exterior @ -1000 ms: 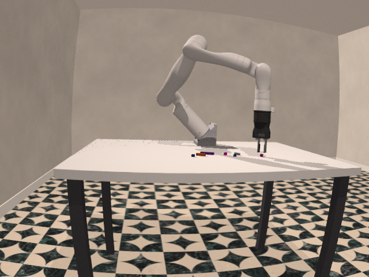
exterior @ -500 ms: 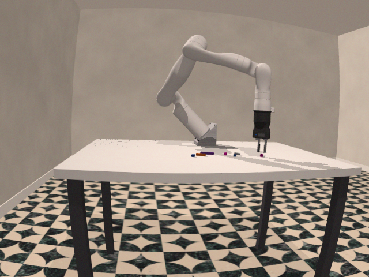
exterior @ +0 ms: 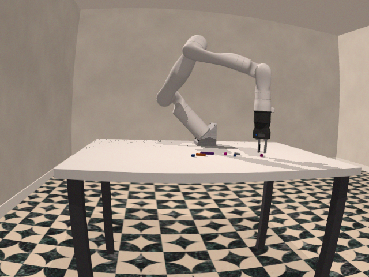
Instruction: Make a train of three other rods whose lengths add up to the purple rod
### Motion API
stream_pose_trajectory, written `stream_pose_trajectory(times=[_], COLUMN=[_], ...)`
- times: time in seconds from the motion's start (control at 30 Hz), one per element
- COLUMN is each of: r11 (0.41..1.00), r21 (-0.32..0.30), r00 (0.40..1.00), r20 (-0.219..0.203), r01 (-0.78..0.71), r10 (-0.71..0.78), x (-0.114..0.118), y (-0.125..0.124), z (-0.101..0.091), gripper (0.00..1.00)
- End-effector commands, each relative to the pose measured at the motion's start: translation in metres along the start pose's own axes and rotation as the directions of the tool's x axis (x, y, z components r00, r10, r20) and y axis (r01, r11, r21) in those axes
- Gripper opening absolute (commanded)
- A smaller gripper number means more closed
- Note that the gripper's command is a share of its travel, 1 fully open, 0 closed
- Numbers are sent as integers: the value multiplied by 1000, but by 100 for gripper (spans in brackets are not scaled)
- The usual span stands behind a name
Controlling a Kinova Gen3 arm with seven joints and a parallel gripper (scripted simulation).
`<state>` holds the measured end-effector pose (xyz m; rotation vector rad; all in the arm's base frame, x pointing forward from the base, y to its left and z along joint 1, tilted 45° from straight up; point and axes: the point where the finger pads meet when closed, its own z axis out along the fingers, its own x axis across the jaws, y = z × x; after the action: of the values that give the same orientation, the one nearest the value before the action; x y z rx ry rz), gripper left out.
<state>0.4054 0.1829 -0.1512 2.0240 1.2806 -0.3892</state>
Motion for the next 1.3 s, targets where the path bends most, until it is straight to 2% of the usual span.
stream_pose_trajectory(times=[0.0,0.53,1.27], r11=[1000,1000,1000], r21=[-4,-4,-5], r00=[1000,1000,1000], r20=[2,6,8], r01=[-9,-8,-9], r10=[9,8,9], x=[-1,-2,-3], y=[1,1,2], z=[5,17,17], gripper=[54,54,54])
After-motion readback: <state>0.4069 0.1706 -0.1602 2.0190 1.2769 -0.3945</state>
